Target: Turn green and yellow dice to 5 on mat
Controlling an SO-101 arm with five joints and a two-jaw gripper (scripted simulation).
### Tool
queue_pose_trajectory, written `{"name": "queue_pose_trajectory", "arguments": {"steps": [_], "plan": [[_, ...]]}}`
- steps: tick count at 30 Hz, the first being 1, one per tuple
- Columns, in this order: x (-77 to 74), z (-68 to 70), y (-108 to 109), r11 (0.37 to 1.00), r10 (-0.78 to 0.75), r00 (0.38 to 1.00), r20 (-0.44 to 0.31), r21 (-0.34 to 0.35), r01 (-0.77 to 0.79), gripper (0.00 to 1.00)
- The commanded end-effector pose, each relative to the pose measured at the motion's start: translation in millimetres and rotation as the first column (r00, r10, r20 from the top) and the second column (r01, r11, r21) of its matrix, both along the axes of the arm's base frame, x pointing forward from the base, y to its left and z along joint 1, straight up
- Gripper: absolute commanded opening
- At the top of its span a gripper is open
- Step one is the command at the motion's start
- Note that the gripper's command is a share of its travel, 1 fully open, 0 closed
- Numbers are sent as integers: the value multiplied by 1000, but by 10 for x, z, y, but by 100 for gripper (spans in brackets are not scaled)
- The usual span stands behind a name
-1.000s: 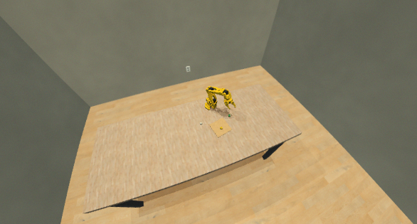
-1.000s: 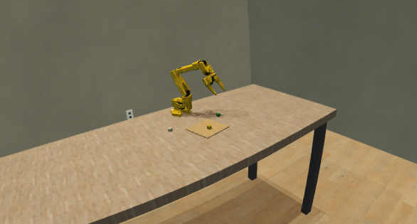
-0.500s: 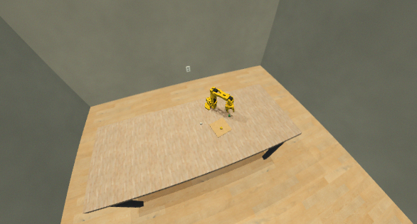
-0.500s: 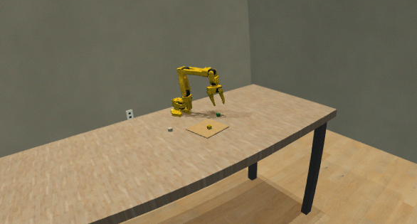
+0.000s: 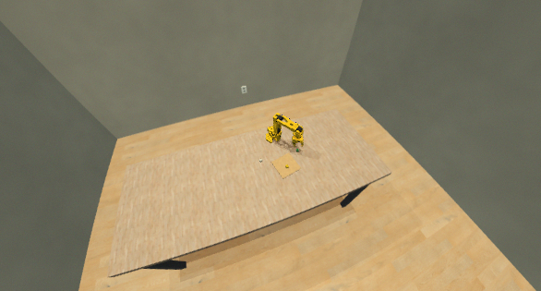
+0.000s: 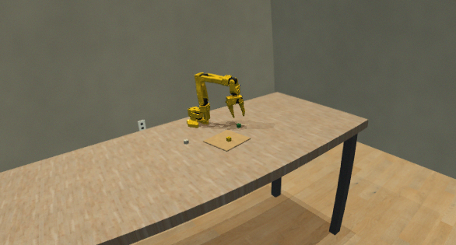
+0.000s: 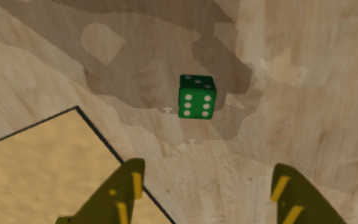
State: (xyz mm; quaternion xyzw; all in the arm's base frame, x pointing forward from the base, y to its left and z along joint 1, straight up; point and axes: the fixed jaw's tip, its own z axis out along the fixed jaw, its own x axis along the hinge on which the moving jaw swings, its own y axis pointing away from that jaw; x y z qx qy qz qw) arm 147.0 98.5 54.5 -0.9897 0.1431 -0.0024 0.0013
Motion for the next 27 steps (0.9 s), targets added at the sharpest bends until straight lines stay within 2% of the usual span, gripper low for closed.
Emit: {"name": "queue_pose_trajectory", "arguments": {"steps": [1, 15, 27], "plan": [[9, 14, 31, 1000, 17, 1000, 15, 12, -17, 25], [10, 1, 32, 1000, 17, 1000, 15, 12, -17, 25], [22, -114, 40, 1000, 17, 1000, 15, 12, -17, 25]]}}
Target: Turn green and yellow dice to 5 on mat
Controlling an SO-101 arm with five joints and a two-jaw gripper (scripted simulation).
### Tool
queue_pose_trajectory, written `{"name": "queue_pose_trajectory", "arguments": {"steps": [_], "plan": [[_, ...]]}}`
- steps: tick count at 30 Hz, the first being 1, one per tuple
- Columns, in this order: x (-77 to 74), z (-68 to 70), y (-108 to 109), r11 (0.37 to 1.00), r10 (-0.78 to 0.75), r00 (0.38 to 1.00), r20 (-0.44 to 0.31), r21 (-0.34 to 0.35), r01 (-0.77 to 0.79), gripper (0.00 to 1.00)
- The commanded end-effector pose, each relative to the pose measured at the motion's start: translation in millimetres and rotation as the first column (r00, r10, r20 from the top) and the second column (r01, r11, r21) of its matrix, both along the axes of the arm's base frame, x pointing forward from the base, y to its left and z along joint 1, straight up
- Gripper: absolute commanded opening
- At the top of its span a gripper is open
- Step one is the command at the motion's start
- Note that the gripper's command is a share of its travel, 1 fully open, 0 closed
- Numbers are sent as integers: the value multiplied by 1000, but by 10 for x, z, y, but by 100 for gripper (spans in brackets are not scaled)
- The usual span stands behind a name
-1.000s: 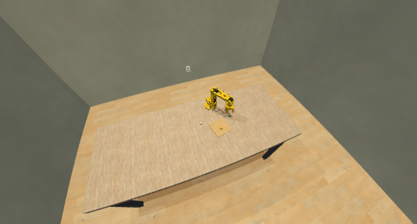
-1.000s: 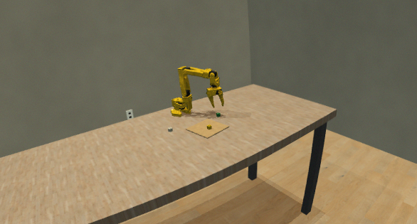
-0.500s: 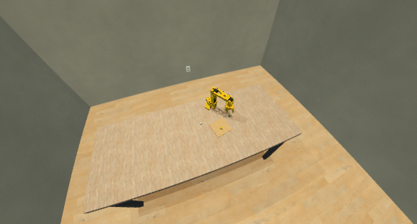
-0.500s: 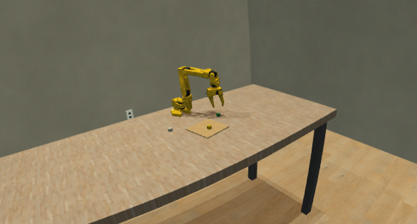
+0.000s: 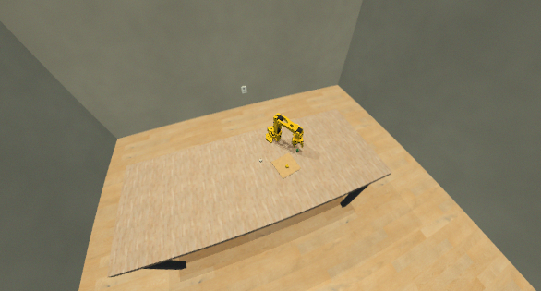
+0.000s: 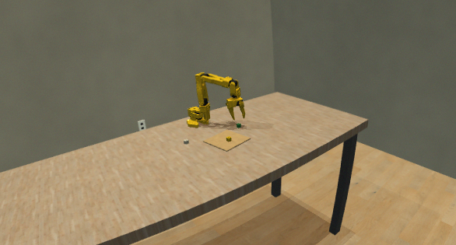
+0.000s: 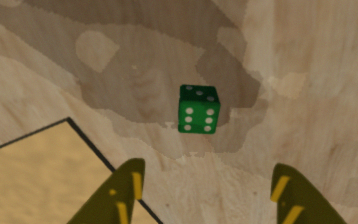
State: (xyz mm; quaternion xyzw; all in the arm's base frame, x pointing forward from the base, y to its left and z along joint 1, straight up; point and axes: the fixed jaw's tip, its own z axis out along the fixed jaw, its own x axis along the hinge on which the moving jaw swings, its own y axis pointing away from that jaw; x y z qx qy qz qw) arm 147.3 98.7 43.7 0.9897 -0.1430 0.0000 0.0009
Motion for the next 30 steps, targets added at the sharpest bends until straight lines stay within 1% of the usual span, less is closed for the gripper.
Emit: {"name": "queue_pose_trajectory", "arguments": {"steps": [1, 13, 15, 23, 30], "plan": [[20, -24, 39, 1000, 17, 1000, 20, 16, -17, 25], [19, -237, 39, 1000, 17, 1000, 20, 16, -17, 25], [19, -237, 39, 1000, 17, 1000, 20, 16, -17, 25], [12, -317, 34, 1000, 17, 1000, 20, 16, -17, 25], [11, -330, 33, 1000, 17, 1000, 20, 16, -17, 25]]}}
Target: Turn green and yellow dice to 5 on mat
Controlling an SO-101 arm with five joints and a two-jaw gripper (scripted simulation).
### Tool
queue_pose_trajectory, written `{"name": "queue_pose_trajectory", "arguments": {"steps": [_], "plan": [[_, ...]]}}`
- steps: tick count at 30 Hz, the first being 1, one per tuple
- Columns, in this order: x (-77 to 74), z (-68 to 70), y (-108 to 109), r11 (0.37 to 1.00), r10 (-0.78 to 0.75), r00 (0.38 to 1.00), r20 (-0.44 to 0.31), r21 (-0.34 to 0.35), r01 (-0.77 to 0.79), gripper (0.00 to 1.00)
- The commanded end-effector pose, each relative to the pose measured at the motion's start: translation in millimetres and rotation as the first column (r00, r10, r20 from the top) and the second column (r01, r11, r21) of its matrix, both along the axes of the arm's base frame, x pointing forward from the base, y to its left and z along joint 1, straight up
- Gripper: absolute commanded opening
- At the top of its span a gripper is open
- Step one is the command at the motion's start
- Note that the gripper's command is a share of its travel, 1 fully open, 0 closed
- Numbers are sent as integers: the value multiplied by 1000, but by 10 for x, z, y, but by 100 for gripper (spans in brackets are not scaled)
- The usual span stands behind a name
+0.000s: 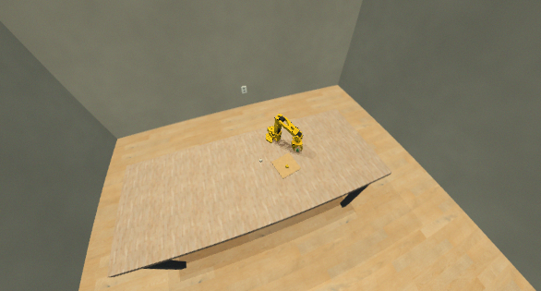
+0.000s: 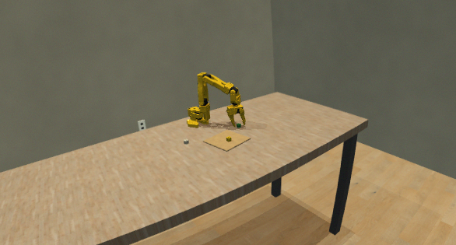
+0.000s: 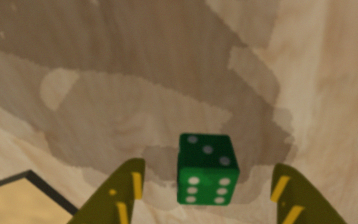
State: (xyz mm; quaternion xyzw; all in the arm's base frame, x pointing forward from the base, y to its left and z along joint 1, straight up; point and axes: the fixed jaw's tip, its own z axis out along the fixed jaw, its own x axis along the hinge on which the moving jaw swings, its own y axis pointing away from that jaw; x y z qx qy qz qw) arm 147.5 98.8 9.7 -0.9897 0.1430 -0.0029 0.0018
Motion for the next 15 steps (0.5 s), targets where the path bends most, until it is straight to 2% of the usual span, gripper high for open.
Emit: {"name": "queue_pose_trajectory", "arguments": {"steps": [1, 15], "plan": [[9, 10, 32, 1000, 17, 1000, 14, 11, -17, 25], [14, 11, 47, 1000, 17, 1000, 13, 11, -17, 23]]}}
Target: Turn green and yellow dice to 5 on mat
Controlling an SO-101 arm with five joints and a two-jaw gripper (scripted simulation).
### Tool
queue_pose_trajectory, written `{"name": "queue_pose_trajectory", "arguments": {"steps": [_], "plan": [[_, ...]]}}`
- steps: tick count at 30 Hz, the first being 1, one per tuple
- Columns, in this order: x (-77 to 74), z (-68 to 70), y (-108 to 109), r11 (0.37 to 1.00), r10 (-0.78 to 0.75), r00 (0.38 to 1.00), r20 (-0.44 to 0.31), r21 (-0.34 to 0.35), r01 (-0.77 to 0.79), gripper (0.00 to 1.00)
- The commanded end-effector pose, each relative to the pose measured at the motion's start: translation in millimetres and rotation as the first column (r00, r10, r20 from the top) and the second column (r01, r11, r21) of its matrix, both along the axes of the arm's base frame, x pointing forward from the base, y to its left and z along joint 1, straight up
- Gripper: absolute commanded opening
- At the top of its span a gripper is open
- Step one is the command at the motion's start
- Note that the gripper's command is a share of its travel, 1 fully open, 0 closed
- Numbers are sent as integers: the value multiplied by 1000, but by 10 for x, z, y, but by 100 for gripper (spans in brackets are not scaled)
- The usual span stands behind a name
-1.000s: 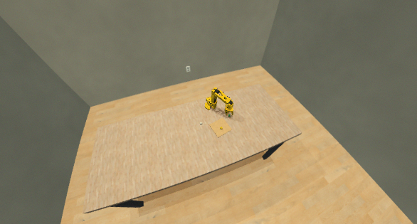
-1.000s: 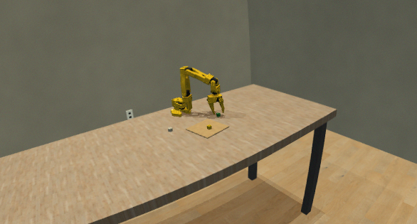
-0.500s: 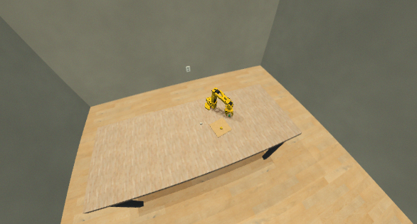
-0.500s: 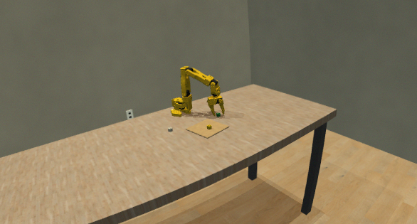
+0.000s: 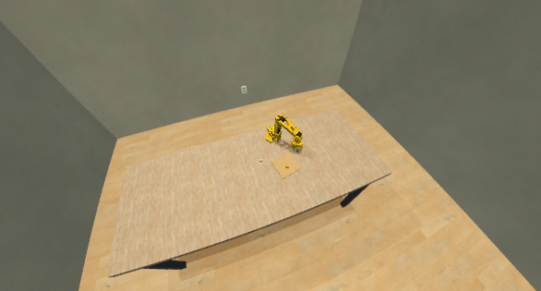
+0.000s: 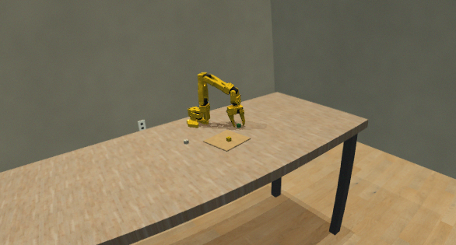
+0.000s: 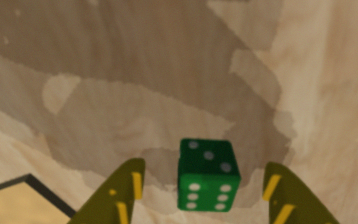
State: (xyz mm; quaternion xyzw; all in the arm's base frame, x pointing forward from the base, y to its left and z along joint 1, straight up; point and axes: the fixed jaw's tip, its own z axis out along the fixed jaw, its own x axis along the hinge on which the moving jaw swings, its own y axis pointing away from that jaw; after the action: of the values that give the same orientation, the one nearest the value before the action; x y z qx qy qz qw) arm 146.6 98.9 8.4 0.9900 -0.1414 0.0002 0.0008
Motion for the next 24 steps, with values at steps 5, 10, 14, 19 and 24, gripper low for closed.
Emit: {"name": "queue_pose_trajectory", "arguments": {"steps": [5, 10, 14, 19, 24], "plan": [[26, 24, 57, 1000, 14, 1000, 19, 16, -14, 21], [32, 24, 78, 1000, 14, 1000, 19, 16, -14, 17], [36, 24, 95, 1000, 14, 1000, 19, 16, -14, 14], [42, 24, 116, 1000, 14, 1000, 19, 16, -14, 10], [44, 24, 125, 1000, 14, 1000, 19, 16, -14, 9]]}}
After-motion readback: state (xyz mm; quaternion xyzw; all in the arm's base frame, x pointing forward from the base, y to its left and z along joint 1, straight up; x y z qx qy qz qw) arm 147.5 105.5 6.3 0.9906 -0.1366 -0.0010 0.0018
